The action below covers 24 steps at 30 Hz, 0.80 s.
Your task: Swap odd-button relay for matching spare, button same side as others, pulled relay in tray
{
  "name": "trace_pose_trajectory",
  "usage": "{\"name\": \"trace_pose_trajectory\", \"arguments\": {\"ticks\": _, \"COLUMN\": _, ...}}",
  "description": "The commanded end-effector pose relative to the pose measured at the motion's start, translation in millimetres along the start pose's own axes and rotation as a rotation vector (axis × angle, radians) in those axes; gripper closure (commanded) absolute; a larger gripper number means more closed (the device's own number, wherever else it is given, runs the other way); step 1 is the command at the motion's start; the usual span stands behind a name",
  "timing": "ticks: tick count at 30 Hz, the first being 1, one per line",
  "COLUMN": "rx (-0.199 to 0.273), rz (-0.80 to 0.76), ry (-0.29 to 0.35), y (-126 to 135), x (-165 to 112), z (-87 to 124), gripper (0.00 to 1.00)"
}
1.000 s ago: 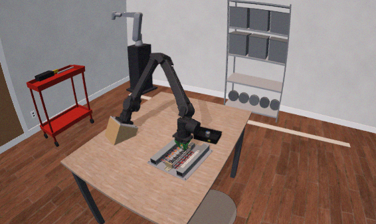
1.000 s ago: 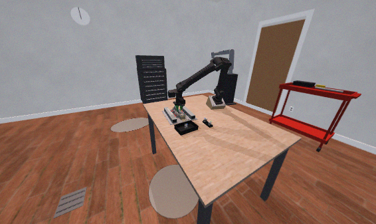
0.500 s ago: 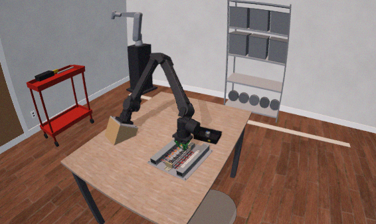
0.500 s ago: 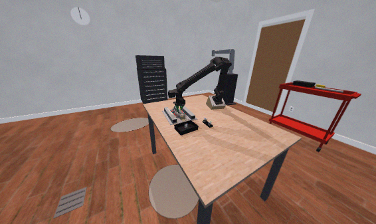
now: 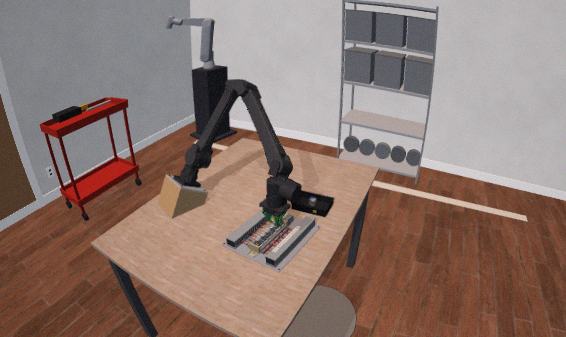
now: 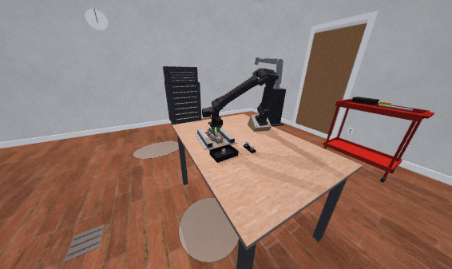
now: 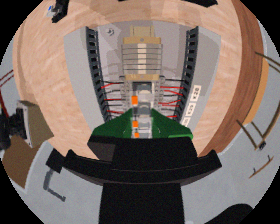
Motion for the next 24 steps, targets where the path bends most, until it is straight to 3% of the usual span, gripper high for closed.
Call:
{"name": "trace_pose_trajectory", "arguments": {"ticks": 1, "rx": -0.029, "rz": 0.027, "ry": 0.006, "y": -10.6, "x": 11.7, "z": 10.8, "gripper": 1.0}}
{"name": "trace_pose_trajectory", "arguments": {"ticks": 24, "rx": -0.027, "rz": 0.023, "ry": 0.006, "y": -9.7, "x": 9.7, "z": 5.8, "gripper": 1.0}}
Point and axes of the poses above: the point where the finger pads meet when closed, its own z axis back along the fingers, its own y axis across the jaws, x = y × z, the point moved 8 cm from there along z, back along the fingers, and after that the axes turned 5 degrees about z, right-handed, at the moved point
